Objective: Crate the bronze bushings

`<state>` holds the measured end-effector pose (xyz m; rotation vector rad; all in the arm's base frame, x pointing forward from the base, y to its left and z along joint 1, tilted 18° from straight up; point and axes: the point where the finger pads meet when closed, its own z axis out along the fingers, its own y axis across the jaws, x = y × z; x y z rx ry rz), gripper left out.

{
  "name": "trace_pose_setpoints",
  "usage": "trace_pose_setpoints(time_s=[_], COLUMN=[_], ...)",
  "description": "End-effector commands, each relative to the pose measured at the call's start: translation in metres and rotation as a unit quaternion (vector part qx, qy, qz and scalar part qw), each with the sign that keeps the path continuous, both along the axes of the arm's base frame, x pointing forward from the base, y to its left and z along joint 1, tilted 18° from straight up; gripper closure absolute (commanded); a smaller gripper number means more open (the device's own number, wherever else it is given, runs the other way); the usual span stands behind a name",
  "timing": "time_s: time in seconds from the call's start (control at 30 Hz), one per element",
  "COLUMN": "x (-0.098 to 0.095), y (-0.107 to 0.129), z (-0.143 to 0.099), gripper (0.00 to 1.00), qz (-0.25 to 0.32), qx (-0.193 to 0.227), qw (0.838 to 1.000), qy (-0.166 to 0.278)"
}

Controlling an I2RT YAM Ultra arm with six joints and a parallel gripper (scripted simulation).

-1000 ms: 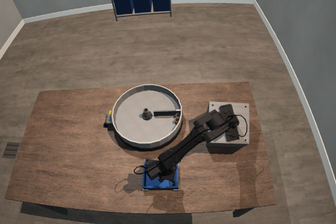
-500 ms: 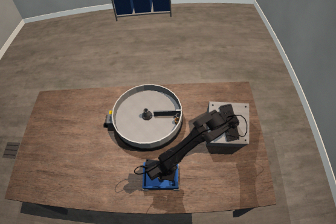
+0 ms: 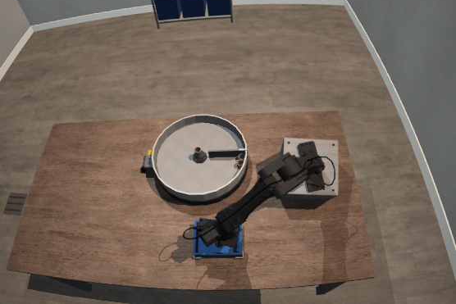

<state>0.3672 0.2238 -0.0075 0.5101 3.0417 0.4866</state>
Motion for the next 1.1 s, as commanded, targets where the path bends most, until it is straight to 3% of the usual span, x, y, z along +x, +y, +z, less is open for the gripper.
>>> trace_pose_setpoints(time_s=[0.0,0.4,0.47,1.07], x=[0.002,-0.001,0.006,0.005], y=[0.004,0.003,0.005,0.003], z=[-0.010,-0.021,-0.016,-0.017], gripper=[1.00,1.00,1.00,1.00], qz=[-0.003,-0.003,-0.004,-0.006], qx=[-0.003,-0.006,-0.002,-0.004], qw=[1.000,1.000,1.000,1.000], qy=[-0.005,0.001,-0.006,-0.003])
